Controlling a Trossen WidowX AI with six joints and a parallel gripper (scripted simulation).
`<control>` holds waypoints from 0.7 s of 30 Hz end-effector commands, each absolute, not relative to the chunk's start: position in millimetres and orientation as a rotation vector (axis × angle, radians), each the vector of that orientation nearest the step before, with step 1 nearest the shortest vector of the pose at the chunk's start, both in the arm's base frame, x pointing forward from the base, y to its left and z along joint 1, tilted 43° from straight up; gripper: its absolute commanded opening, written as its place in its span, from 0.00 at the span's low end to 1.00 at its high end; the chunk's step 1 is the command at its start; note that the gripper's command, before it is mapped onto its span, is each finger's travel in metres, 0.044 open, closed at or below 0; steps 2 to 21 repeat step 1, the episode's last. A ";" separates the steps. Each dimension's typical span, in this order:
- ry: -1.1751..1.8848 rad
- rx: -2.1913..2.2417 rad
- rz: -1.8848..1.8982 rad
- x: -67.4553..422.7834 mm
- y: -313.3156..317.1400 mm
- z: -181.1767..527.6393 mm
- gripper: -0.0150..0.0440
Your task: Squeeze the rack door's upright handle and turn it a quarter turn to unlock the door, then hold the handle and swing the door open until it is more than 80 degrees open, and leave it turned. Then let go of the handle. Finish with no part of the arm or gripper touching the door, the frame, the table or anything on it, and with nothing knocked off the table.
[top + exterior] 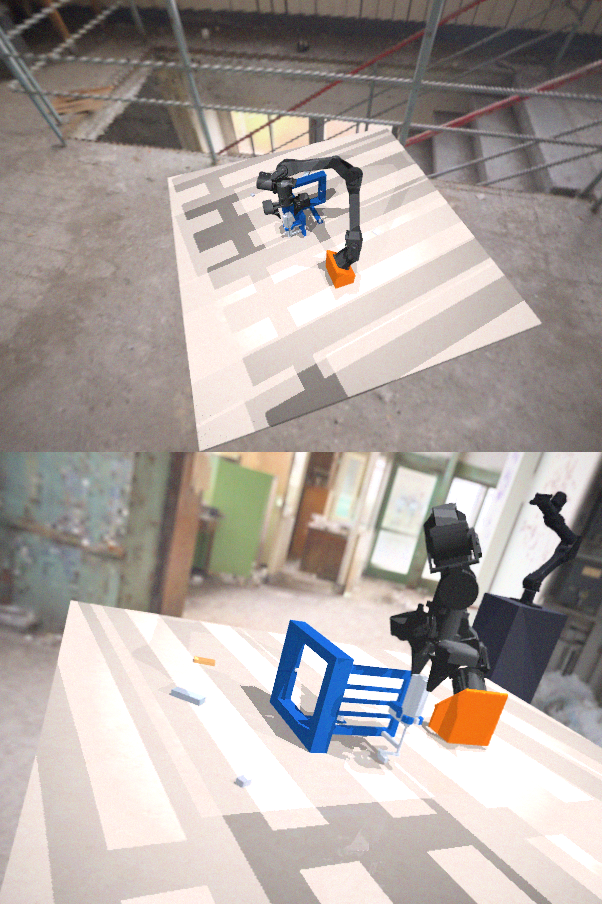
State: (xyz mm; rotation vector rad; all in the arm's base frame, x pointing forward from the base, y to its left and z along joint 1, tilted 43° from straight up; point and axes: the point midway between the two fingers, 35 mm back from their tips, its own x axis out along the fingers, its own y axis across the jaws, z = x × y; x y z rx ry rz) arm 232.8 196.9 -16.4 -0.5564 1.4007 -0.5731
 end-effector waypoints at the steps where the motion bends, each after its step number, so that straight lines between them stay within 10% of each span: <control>1: 1.403 -0.547 -0.575 232.1 202.0 -12.2 0.75; 21: 1.403 -0.547 -0.575 232.1 202.0 -12.2 0.75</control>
